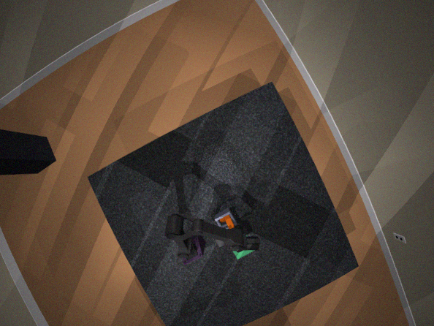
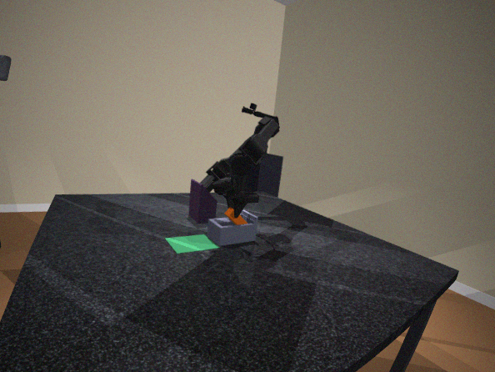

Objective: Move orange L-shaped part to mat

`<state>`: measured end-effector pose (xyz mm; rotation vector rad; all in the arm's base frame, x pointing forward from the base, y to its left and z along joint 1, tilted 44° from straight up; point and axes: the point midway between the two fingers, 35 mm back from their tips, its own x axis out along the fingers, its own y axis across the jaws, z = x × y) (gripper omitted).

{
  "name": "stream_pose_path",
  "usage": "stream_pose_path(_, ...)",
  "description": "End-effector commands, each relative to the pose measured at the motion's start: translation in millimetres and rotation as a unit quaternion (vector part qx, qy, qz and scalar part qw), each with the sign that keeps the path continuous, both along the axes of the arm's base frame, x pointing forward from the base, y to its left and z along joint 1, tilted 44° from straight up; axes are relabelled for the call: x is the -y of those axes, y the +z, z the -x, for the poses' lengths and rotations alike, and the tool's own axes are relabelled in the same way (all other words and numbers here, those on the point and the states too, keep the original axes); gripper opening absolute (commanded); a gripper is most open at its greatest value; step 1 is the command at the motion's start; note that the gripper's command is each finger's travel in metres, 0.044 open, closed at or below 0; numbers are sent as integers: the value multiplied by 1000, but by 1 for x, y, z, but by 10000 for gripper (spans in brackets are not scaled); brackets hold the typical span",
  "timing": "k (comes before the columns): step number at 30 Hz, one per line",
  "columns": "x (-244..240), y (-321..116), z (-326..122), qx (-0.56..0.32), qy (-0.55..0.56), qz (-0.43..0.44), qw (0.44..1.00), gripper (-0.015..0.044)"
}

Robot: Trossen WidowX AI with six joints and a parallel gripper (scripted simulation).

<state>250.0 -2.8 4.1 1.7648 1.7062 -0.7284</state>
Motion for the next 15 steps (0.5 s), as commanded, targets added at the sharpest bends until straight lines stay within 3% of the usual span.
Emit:
stream_pose_path(1, 5, 6, 0, 3, 2, 2, 1000, 0)
stream_pose_path(15, 20, 22, 1, 2, 2, 2, 1000, 0)
